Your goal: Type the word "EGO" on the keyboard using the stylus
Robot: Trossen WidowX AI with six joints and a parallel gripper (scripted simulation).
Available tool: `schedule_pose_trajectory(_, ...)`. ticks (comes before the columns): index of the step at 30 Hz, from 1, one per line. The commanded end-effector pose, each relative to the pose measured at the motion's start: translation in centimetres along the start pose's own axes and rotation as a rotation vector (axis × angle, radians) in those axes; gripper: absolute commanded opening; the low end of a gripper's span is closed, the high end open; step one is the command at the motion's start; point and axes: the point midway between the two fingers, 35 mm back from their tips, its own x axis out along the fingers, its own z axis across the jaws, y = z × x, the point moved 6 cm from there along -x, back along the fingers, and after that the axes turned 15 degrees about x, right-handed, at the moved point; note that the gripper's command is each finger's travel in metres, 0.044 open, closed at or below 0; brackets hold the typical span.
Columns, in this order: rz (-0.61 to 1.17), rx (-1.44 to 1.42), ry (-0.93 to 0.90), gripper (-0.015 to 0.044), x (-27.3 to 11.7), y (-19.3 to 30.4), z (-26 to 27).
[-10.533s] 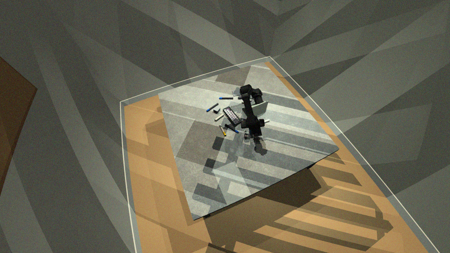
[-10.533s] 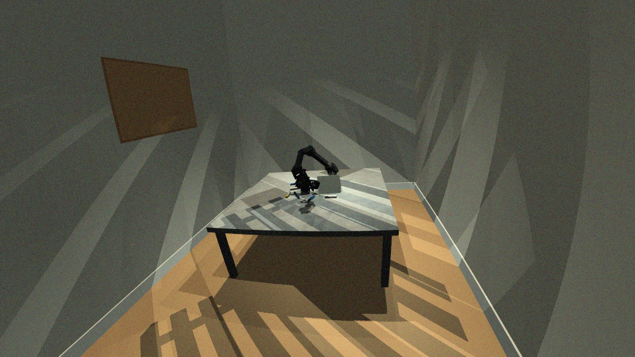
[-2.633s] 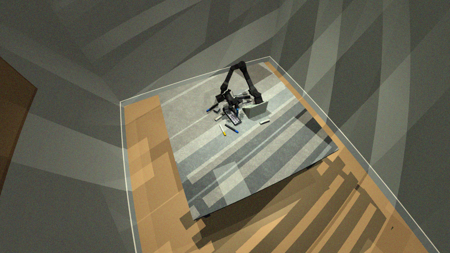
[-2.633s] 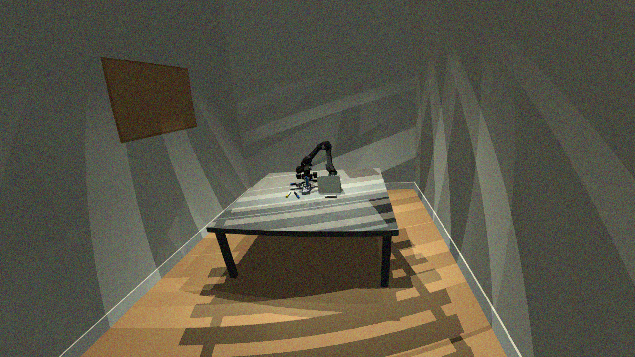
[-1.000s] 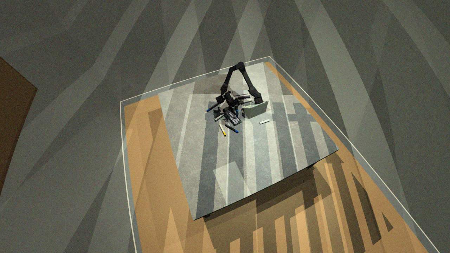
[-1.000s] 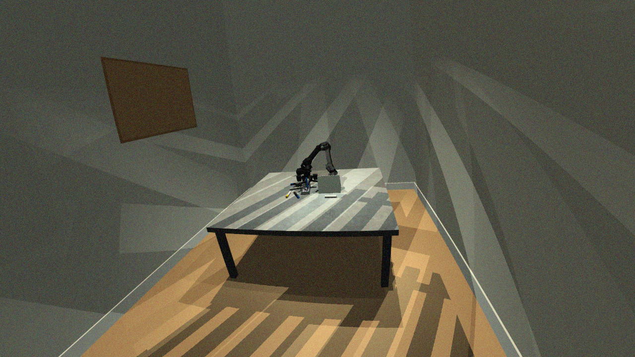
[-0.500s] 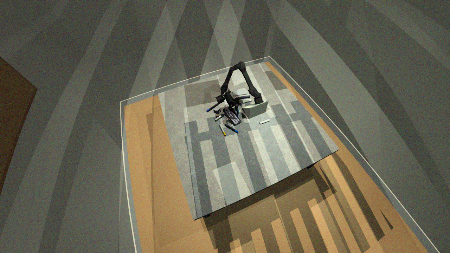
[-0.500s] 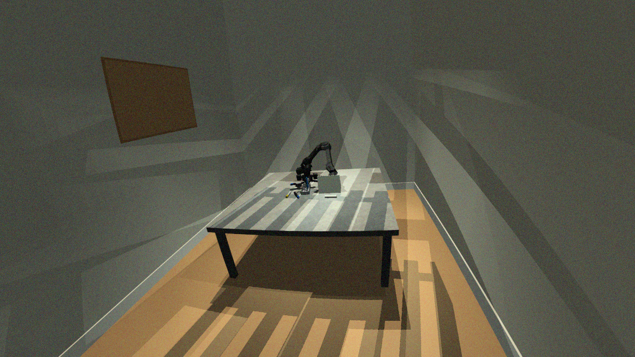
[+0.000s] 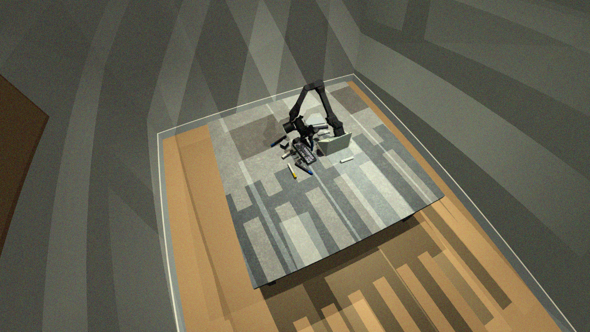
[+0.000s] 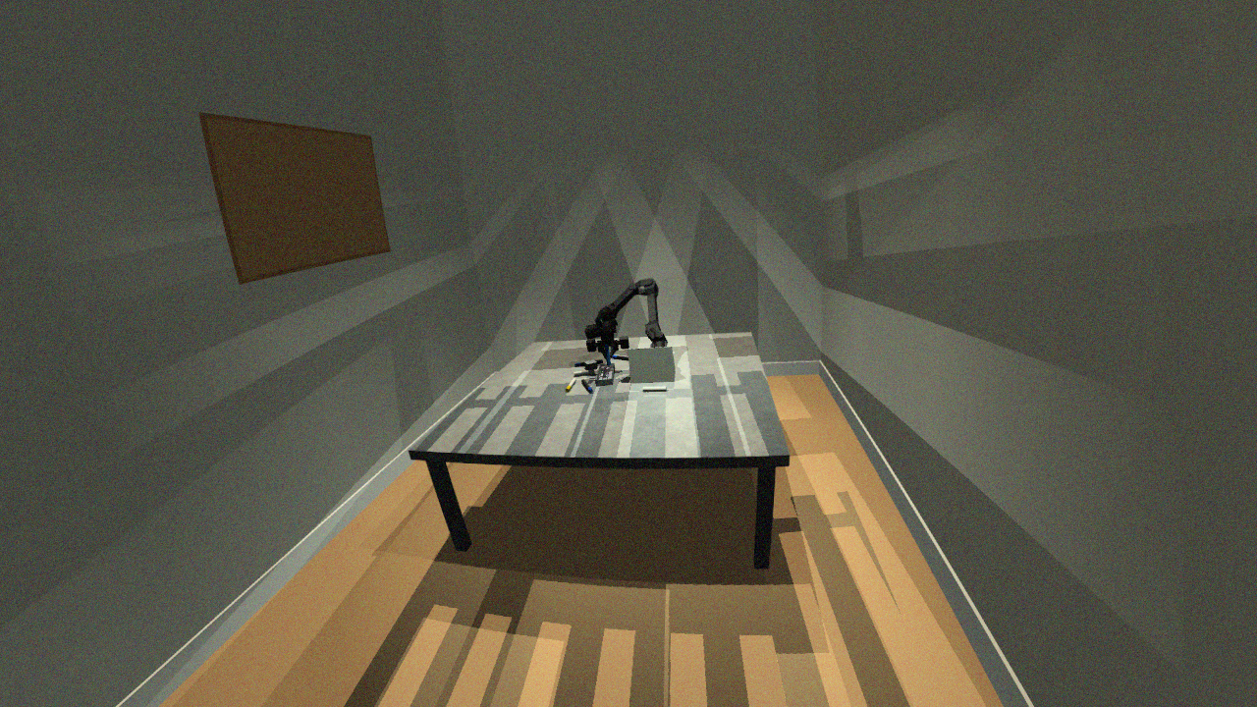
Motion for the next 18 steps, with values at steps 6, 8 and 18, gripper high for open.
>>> schedule_pose_trajectory(6,-0.007,0.001,0.007,0.0000,-1.9,0.6,-0.2)
schedule_pose_trajectory(8,-0.008,0.002,0.008,0.0000,-2.1,0.7,-0.2)
schedule_pose_trajectory(18,-0.007,0.002,0.008,0.0000,-1.3,2.0,-0.5)
